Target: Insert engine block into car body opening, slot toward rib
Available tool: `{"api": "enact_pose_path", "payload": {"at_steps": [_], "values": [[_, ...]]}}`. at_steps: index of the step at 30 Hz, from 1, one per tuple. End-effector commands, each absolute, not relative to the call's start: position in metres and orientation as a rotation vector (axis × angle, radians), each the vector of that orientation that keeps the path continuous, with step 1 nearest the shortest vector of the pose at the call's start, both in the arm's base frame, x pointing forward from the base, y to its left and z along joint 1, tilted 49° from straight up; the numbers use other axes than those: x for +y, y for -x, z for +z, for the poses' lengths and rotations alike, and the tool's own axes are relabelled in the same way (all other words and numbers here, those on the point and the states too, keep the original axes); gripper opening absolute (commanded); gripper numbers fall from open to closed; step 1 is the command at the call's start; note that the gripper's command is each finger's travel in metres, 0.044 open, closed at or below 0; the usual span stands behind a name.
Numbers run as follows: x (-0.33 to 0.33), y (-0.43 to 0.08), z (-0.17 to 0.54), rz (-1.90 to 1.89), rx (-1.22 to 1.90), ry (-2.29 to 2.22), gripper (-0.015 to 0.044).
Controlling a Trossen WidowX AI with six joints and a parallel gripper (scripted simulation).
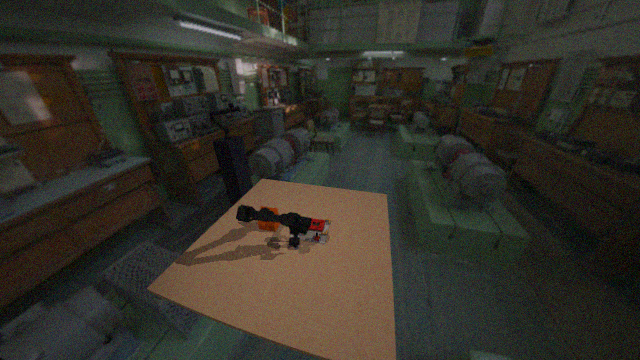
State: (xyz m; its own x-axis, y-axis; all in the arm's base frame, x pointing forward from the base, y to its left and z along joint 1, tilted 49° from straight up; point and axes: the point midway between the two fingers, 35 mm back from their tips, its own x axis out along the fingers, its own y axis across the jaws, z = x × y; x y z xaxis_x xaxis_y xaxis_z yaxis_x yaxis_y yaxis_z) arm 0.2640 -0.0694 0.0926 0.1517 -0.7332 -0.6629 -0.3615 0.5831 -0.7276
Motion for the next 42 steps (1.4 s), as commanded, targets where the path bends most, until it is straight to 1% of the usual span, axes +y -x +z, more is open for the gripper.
{"api": "enact_pose_path", "payload": {"at_steps": [1,19,27,33,40,42], "values": [[-0.074,-0.265,0.087,-0.341,1.458,0.997,0.044],[-0.094,-0.268,0.07,-0.344,1.457,0.999,0.044],[-0.094,-0.268,0.07,-0.344,1.457,0.999,0.023],[-0.094,-0.268,0.07,-0.344,1.457,0.999,0.019],[-0.083,-0.27,0.077,-0.336,1.457,0.994,0.0006],[-0.078,-0.27,0.081,-0.334,1.458,0.992,0.0]]}}
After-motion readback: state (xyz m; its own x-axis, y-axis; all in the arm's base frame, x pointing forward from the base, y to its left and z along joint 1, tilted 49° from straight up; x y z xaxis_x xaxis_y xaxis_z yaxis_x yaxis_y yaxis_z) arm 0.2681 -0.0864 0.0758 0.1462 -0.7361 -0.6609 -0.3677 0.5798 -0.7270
